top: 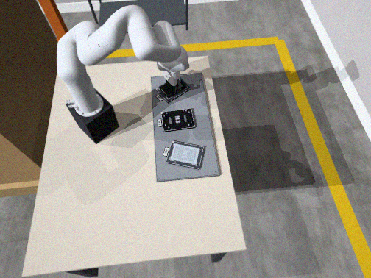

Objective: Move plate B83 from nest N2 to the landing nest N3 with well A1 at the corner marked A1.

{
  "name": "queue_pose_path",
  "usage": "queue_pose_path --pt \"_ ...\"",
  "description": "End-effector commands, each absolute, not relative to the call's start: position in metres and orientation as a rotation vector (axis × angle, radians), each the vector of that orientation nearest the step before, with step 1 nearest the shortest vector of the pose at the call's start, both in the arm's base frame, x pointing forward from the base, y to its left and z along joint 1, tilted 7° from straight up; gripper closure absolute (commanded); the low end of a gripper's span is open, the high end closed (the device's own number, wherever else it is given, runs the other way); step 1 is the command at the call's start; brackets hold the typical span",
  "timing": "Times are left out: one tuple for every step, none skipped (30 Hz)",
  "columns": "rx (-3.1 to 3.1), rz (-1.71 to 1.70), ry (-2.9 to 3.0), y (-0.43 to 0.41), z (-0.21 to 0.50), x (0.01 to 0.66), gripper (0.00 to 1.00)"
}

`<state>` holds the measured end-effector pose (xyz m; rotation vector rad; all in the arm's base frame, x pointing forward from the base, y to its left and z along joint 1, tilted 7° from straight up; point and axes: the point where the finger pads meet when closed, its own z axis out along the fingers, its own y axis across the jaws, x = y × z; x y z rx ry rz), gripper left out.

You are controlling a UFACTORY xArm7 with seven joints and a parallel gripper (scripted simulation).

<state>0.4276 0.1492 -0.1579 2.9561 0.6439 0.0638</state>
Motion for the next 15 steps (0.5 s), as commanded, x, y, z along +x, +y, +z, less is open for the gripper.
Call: queue_pose_path --pt "2.957 0.069 0.645 0.1504 -0.1544 0.4289 1.0" --pt "2.957 0.069 0.645 0.1505 -0.1538 0.4288 1.0" --pt "2.957 0.069 0.645 0.1505 -0.1531 0.4288 1.0" --pt "2.957 0.069 0.645 0.1506 -0.1525 0.4287 1.0" --pt "2.957 0.069 0.645 0.1507 -0.1518 0.4287 1.0" --pt "2.957 0.069 0.645 0.1507 -0.1511 0.4286 1.0" --pt "2.957 0.069 0.645 0.1508 -0.1505 0.4286 1.0" --pt "2.957 0.069 0.645 0.1509 -0.1498 0.4285 1.0" --pt "2.957 0.069 0.645 0.151 -0.1491 0.4285 1.0" --pt "2.957 0.069 0.645 0.151 -0.1485 0.4284 1.0" --pt "2.957 0.069 0.645 0.1511 -0.1478 0.4284 1.0" --pt "2.957 0.069 0.645 0.1512 -0.1472 0.4284 1.0" --pt "2.957 0.069 0.645 0.1512 -0.1465 0.4283 1.0" --pt "2.957 0.069 0.645 0.1512 -0.1465 0.4283 1.0" --pt "2.957 0.069 0.645 0.1512 -0.1465 0.4283 1.0"
